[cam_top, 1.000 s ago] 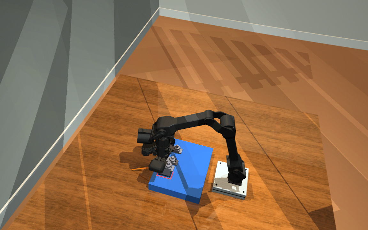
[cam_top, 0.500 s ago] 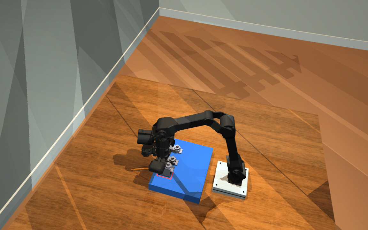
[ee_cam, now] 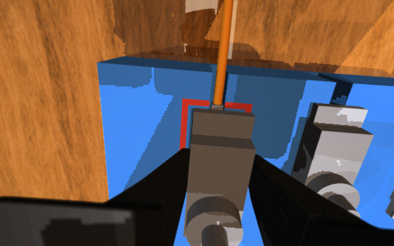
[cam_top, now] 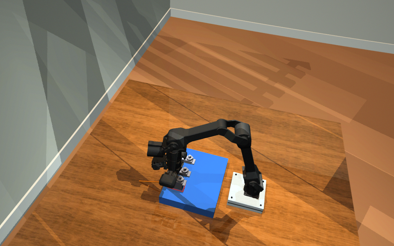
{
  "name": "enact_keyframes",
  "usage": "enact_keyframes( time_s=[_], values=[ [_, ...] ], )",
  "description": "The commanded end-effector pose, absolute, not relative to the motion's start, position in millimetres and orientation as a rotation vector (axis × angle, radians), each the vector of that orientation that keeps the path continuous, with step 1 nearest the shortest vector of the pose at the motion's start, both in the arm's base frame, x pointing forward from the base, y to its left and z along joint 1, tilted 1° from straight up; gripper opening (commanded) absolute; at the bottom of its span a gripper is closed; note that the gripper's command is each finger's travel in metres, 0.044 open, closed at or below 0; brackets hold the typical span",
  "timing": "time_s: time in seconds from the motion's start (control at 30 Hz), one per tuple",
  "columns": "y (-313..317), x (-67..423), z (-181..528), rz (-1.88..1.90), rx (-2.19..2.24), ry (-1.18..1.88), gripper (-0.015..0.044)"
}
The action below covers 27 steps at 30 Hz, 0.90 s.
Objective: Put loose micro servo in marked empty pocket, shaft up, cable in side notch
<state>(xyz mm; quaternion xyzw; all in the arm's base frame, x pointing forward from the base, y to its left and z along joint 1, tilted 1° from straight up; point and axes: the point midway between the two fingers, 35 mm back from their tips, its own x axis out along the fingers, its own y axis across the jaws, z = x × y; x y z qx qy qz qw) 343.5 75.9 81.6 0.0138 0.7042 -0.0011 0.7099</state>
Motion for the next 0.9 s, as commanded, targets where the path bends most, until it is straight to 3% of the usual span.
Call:
enact_keyframes(
  time_s=[0.0, 0.87],
  values=[
    [76.1, 343.4, 78.0, 0.002, 0.027, 1.563, 0.0000],
    [76.6, 343.5, 51.9, 0.002, 0.027, 1.563, 0.0000]
  ],
)
